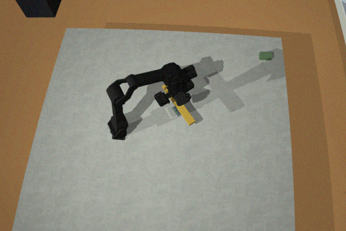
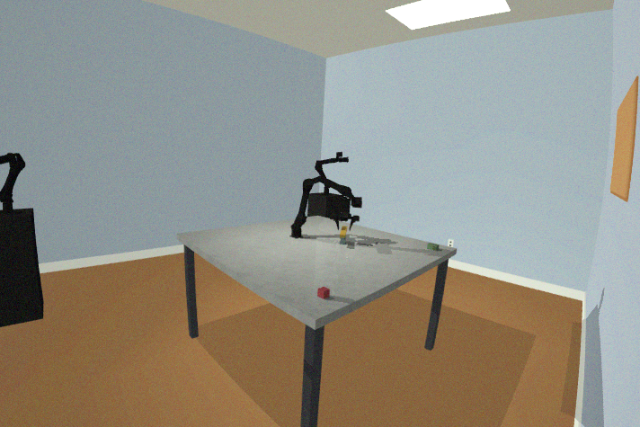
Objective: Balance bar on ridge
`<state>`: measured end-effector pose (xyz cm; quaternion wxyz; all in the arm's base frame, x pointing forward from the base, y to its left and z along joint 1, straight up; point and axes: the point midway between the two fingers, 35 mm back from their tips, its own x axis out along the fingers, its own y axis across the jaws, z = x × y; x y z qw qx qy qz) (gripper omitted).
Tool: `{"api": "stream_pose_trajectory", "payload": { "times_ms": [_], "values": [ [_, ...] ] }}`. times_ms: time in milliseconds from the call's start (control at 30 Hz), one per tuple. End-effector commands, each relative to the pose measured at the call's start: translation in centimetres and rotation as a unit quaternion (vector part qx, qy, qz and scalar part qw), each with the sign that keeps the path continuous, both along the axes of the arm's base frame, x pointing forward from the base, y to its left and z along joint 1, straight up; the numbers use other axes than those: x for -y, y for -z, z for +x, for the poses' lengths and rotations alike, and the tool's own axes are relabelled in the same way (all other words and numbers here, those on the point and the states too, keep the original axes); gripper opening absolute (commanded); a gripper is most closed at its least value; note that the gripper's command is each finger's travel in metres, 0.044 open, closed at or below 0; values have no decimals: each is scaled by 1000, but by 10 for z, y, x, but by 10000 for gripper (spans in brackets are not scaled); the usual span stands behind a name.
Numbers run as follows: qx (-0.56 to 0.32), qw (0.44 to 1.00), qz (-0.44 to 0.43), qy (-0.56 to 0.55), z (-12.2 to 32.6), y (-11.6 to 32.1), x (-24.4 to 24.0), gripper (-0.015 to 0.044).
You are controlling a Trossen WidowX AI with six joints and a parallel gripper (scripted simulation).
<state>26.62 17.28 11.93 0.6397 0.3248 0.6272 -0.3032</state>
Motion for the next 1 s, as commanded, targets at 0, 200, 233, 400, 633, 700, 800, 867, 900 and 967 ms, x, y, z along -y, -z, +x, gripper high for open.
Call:
{"api": "stream_pose_trajectory", "payload": {
  "times_ms": [0,200,233,400,633,700,800,867,900,967],
  "values": [
    [0,1000,0,0,0,0,0,440],
    [2,1000,1,0,2,-27,-2,440],
    [3,1000,2,0,3,-39,-2,440],
    [6,1000,4,0,-2,-93,1,440],
    [7,1000,4,0,-3,-100,2,440],
    [7,1000,4,0,-3,-100,2,440],
    [7,1000,4,0,-3,-100,2,440],
    [7,1000,4,0,-3,-100,2,440],
    [7,1000,4,0,-3,-100,2,440],
    [7,1000,4,0,-3,-100,2,440]
  ]
}}
